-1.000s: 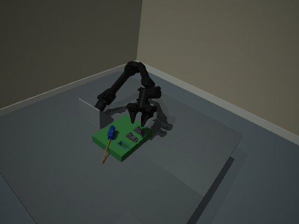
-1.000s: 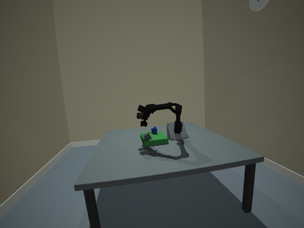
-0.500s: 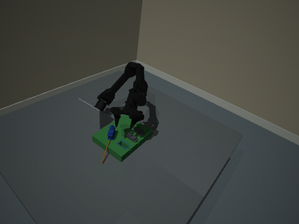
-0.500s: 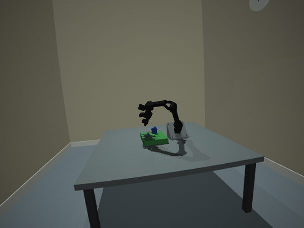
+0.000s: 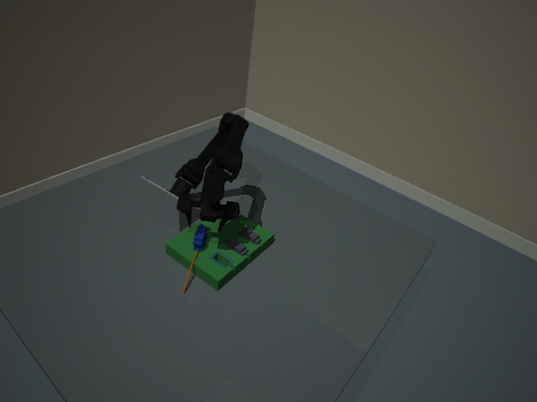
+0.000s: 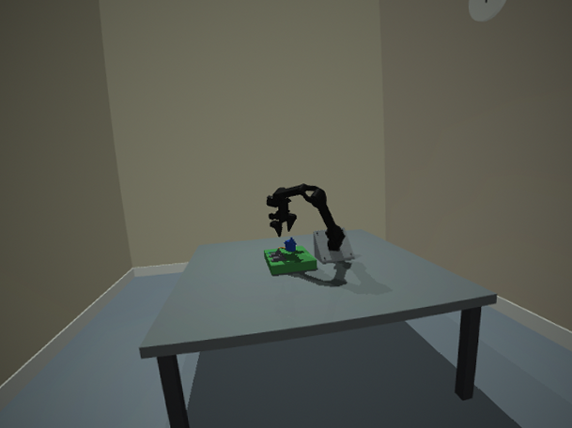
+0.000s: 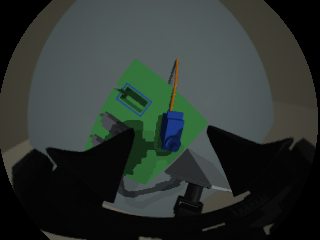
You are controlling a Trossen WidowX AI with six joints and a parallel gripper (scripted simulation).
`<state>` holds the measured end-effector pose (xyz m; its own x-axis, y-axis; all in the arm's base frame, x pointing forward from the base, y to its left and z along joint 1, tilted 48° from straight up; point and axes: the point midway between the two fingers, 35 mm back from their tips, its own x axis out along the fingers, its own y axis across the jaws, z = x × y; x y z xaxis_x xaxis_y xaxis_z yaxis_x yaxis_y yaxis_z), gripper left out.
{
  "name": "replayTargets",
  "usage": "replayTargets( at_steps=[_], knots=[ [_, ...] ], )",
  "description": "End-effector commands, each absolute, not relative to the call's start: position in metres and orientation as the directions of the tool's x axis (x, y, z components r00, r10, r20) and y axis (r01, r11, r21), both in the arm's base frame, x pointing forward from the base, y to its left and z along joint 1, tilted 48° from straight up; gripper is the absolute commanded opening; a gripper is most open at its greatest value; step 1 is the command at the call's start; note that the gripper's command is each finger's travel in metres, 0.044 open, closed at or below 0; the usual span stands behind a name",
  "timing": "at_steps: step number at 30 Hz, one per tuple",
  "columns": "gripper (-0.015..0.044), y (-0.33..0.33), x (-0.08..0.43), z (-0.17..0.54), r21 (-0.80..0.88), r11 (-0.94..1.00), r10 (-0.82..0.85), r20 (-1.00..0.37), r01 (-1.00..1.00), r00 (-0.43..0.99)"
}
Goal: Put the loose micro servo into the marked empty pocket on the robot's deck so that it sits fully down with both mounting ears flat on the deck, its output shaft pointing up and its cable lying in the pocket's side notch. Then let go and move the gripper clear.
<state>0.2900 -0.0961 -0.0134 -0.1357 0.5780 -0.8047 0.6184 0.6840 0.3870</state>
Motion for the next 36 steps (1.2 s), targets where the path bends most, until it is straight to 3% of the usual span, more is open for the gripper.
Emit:
replayTargets(
  at_steps=[1,6,36],
  knots=[
    [0.044,-0.098,0.278,-0.02,0.379,0.599,0.655,-0.739,0.705,-0.158],
    [0.044,-0.1,0.268,-0.022,0.366,0.524,0.714,-0.682,0.769,-0.161],
    [0.044,-0.069,0.261,-0.052,0.367,0.523,0.715,-0.681,0.769,-0.161]
  ],
)
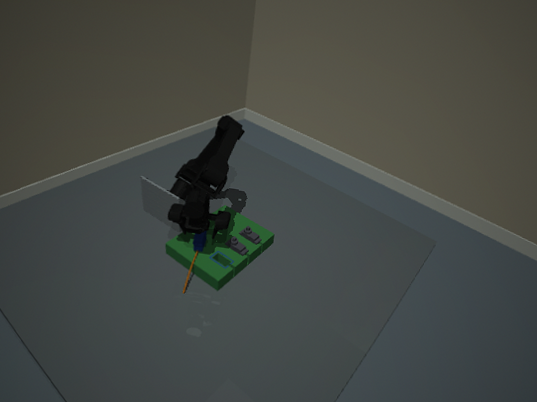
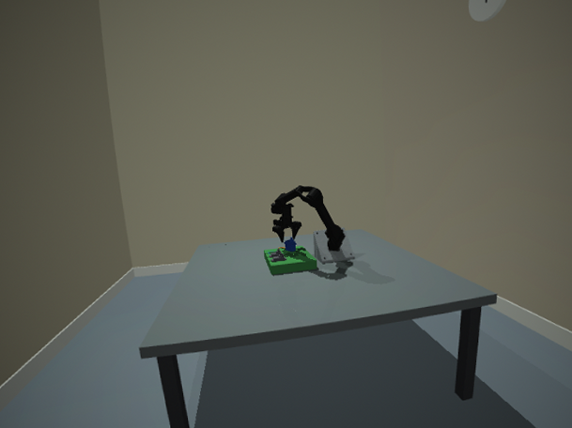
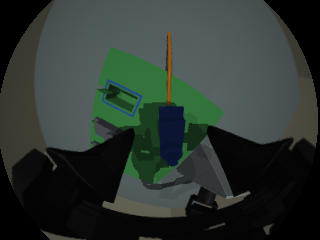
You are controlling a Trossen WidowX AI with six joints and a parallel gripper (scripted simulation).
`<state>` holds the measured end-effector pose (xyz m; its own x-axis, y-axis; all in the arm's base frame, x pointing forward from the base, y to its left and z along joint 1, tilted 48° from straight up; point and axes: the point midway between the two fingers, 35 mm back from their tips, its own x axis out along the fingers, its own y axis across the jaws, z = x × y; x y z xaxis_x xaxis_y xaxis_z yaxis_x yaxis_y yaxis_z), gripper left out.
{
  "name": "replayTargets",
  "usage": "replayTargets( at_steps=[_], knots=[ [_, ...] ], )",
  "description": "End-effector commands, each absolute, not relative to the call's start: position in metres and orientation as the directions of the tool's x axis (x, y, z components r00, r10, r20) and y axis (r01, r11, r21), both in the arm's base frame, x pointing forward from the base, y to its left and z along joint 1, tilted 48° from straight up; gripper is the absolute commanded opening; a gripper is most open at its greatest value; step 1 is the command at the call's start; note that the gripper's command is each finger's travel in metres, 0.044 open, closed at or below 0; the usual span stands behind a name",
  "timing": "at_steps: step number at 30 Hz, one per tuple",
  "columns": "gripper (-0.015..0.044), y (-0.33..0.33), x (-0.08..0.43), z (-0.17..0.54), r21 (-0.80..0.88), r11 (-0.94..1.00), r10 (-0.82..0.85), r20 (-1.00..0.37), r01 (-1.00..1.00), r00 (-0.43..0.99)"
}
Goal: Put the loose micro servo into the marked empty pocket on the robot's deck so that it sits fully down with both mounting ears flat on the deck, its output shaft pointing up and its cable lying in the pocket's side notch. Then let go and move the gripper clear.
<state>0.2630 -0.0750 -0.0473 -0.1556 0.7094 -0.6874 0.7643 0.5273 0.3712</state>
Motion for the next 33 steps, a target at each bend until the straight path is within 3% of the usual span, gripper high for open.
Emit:
replayTargets(
  at_steps=[1,3,15,21,24,33],
  knots=[
    [0.044,-0.068,0.261,-0.053,0.367,0.523,0.715,-0.681,0.769,-0.161],
    [0.044,-0.068,0.26,-0.054,0.367,0.523,0.715,-0.681,0.769,-0.161],
    [0.0125,-0.068,0.26,-0.054,0.367,0.523,0.715,-0.681,0.769,-0.161],
    [0.0085,-0.068,0.26,-0.054,0.367,0.523,0.715,-0.681,0.769,-0.161],
    [0.0006,-0.071,0.261,-0.051,0.367,0.523,0.714,-0.681,0.769,-0.161],
    [0.0,-0.088,0.263,-0.032,0.366,0.523,0.714,-0.681,0.769,-0.161]
  ],
)
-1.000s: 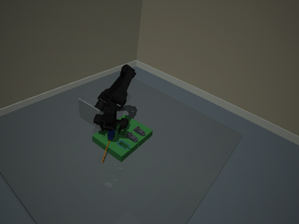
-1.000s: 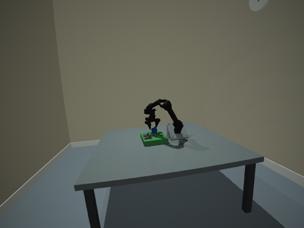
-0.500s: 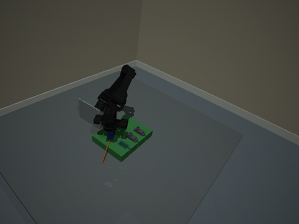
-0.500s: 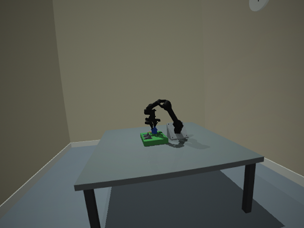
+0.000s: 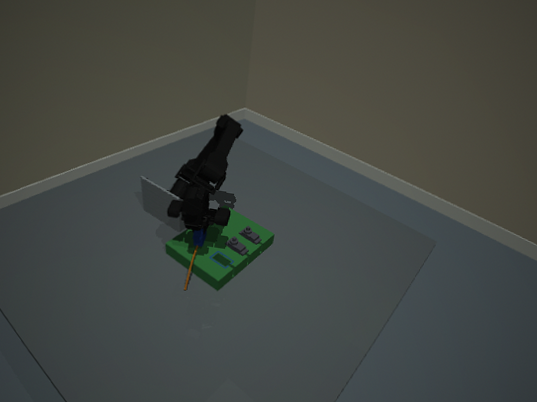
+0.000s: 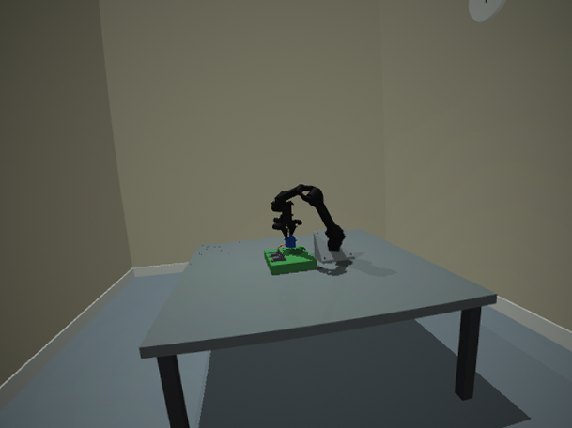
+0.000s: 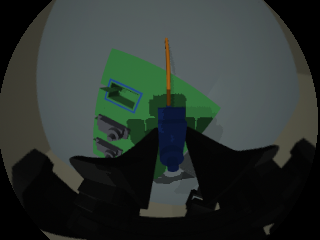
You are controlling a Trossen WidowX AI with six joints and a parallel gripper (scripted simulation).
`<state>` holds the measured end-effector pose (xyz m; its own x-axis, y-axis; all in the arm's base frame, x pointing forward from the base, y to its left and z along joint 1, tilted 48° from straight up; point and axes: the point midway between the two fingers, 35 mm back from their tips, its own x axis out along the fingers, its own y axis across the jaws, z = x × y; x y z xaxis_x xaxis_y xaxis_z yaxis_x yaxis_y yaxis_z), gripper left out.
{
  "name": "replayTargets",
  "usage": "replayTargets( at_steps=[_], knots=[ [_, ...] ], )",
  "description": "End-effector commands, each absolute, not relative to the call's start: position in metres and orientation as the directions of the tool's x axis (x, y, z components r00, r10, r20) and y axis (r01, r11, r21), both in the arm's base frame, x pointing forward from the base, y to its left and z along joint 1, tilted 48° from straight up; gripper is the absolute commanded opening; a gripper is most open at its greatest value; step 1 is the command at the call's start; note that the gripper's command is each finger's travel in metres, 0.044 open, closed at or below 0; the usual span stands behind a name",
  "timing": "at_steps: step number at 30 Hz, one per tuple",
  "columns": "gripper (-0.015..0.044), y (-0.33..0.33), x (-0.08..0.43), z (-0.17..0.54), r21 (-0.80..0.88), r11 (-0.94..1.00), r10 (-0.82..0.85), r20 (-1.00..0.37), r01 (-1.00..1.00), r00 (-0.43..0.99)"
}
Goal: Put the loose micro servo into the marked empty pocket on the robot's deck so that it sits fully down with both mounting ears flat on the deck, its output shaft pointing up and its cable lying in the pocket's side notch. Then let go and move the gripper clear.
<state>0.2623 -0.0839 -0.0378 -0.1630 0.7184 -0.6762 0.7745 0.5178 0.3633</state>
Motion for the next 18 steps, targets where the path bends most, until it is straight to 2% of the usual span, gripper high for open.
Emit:
replayTargets(
  at_steps=[1,18],
  knots=[
    [0.0,-0.0887,0.2634,-0.0325,0.366,0.523,0.714,-0.681,0.769,-0.161],
    [0.0,-0.0812,0.2583,-0.0237,0.366,0.523,0.714,-0.681,0.77,-0.162]
  ],
)
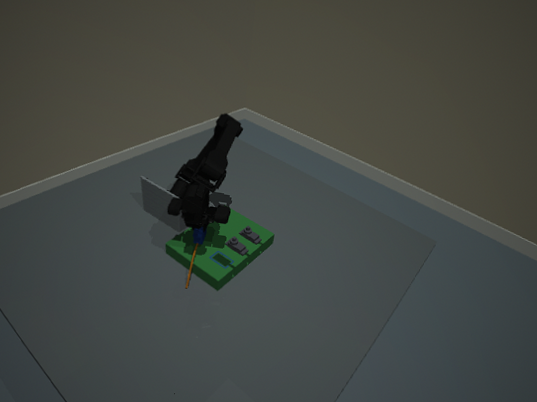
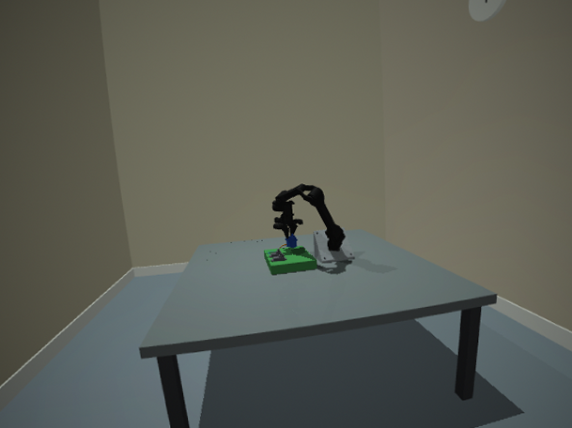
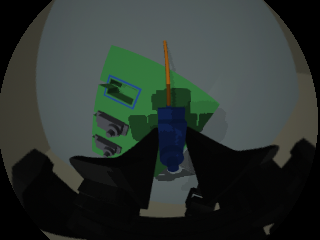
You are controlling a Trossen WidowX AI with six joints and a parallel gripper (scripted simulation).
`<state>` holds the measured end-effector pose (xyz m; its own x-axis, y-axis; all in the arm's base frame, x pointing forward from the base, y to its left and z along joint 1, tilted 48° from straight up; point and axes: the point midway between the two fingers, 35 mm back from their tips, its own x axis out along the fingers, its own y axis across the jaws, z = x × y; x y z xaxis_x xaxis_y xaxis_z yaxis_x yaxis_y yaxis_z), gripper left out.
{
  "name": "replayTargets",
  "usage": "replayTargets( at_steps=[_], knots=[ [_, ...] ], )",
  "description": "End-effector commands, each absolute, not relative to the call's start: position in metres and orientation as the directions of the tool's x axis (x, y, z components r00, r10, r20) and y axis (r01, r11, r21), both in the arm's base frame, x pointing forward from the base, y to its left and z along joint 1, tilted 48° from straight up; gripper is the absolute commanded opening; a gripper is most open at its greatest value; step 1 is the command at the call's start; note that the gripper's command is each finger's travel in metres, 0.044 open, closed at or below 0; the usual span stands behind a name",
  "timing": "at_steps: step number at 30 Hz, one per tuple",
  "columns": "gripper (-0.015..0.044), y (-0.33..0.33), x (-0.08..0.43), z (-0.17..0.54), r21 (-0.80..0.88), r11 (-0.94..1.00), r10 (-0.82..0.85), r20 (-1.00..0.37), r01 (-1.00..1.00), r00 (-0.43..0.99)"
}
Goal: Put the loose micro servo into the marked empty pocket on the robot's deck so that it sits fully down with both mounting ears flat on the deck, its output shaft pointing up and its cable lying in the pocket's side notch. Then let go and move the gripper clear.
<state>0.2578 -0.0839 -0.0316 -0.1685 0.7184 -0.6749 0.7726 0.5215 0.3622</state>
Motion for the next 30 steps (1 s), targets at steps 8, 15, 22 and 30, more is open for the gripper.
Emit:
replayTargets(
  at_steps=[8,15,22,30],
  knots=[
    [0.0,-0.0808,0.2582,-0.0232,0.456,0.586,0.714,-0.681,0.669,-0.162],
    [0.0,-0.0808,0.2582,-0.0232,0.581,0.661,0.714,-0.681,0.475,-0.162],
    [0.0,-0.0807,0.2582,-0.0233,0.671,0.697,0.714,-0.681,0.253,-0.162],
    [0.0,-0.0807,0.2582,-0.0233,0.726,0.687,0.714,-0.681,-0.019,-0.162]
  ],
)
